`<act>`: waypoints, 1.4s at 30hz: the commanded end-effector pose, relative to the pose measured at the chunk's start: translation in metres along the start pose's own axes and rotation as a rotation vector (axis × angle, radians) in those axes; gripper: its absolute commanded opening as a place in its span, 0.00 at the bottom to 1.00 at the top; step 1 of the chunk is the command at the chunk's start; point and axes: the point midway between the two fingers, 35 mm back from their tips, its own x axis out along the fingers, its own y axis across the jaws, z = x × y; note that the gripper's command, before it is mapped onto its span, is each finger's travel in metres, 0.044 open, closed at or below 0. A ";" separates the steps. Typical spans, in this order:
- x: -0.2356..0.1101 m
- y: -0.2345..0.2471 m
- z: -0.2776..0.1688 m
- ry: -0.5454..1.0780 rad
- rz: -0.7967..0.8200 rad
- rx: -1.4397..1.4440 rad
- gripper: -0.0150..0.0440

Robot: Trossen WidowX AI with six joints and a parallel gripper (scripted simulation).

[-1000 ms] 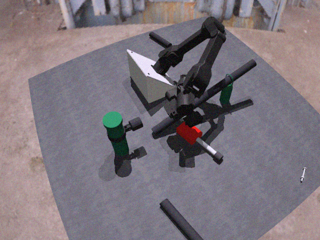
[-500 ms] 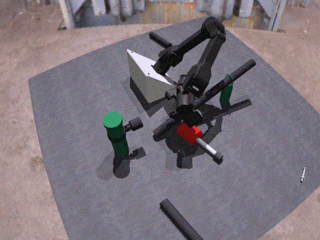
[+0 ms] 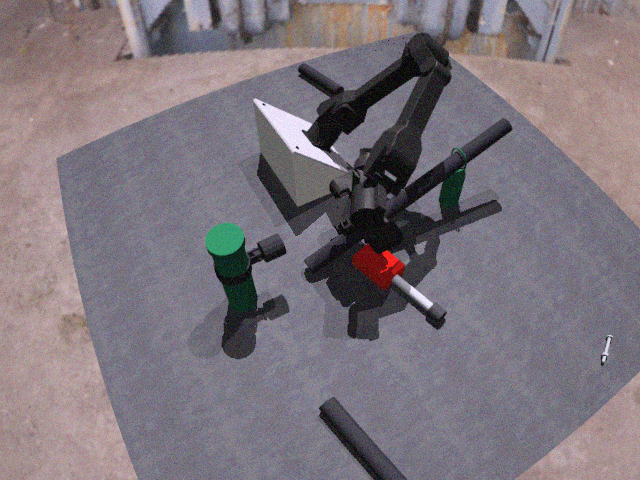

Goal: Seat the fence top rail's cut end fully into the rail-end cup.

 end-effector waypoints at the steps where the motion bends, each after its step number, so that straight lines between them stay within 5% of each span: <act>1: -0.016 0.003 0.005 -0.050 0.015 -0.004 0.25; 10: -0.068 -0.007 0.024 -0.260 0.008 0.032 0.25; 42: -0.068 -0.006 0.024 -0.240 -0.001 0.035 0.25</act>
